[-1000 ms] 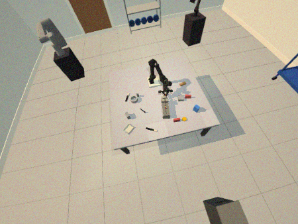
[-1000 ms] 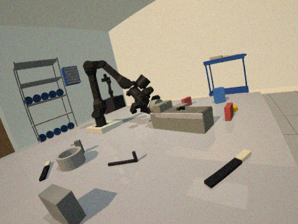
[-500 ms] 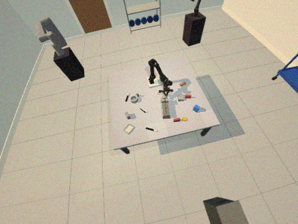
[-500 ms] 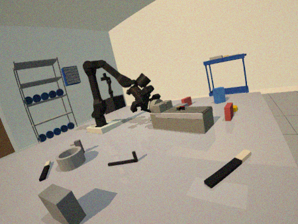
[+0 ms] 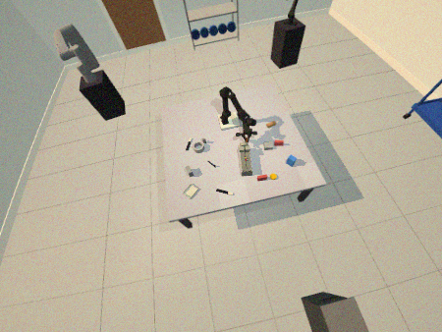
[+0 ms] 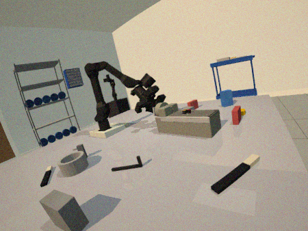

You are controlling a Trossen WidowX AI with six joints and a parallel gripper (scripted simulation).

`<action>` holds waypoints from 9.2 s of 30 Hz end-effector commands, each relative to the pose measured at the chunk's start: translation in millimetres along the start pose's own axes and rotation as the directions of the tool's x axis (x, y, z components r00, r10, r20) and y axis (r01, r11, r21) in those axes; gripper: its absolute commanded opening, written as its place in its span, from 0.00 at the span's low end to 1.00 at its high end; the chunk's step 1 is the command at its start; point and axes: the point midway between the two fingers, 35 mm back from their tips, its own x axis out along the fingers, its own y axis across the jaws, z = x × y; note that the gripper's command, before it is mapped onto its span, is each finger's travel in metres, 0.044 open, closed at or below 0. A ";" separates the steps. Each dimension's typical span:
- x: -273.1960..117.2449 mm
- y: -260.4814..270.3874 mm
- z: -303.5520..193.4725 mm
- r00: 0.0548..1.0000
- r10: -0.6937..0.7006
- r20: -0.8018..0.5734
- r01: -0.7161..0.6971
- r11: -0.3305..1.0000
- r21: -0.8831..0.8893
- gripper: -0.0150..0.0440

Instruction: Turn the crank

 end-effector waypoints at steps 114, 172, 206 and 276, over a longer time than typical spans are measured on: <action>-7.4 -59.9 8.2 1.000 0.002 0.013 -0.002 1.000 0.000 0.25; 22.9 -22.8 -21.1 1.000 0.005 0.012 -0.005 1.000 0.003 0.25; 18.5 -11.7 -16.8 1.000 0.006 0.012 -0.006 1.000 0.003 0.25; -4.4 1.4 4.1 1.000 0.007 0.012 -0.007 1.000 0.004 0.25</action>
